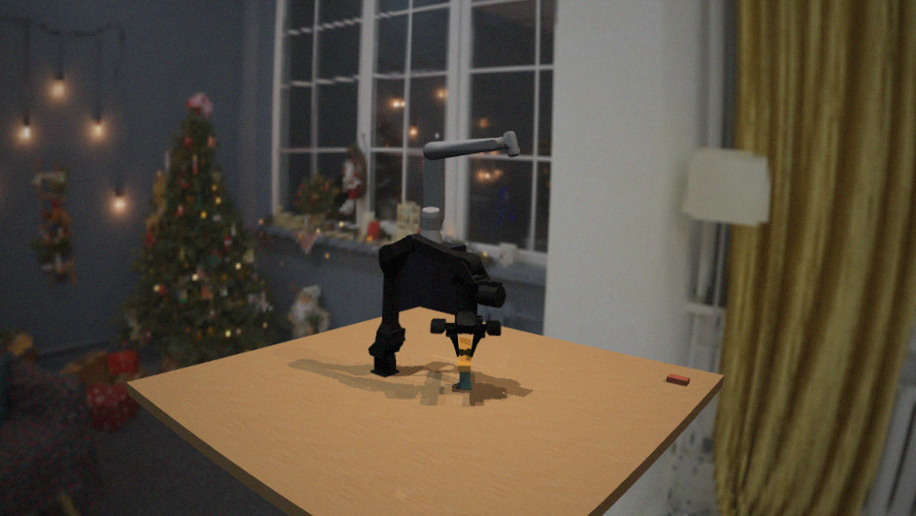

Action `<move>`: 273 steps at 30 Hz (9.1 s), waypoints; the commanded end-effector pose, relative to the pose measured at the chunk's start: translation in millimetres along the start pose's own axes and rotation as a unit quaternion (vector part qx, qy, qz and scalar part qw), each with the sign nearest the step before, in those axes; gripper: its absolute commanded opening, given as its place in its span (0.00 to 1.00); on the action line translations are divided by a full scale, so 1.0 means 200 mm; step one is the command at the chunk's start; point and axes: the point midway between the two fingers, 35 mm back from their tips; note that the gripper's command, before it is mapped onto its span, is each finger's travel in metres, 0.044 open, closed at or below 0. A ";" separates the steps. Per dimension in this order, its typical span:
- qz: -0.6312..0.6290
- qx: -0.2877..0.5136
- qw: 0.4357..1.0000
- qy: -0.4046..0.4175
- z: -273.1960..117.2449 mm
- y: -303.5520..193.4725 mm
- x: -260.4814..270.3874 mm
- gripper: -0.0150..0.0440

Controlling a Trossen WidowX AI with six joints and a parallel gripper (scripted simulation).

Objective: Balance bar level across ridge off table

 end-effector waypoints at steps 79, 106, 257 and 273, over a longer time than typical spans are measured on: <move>0.017 0.000 1.000 0.004 0.23 -0.17 0.03 0.25; 0.017 0.000 1.000 0.004 0.24 -0.17 0.03 0.25; 0.017 0.000 1.000 0.004 0.26 -0.17 0.02 0.54; 0.017 0.000 1.000 0.004 0.26 -0.17 0.02 0.54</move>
Point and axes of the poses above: the point midway between the two fingers, 35 mm back from their tips, its own z axis out along the fingers, its own x axis across the jaws, y = z × x, and after that the axes turned 7 degrees about -z, right-handed
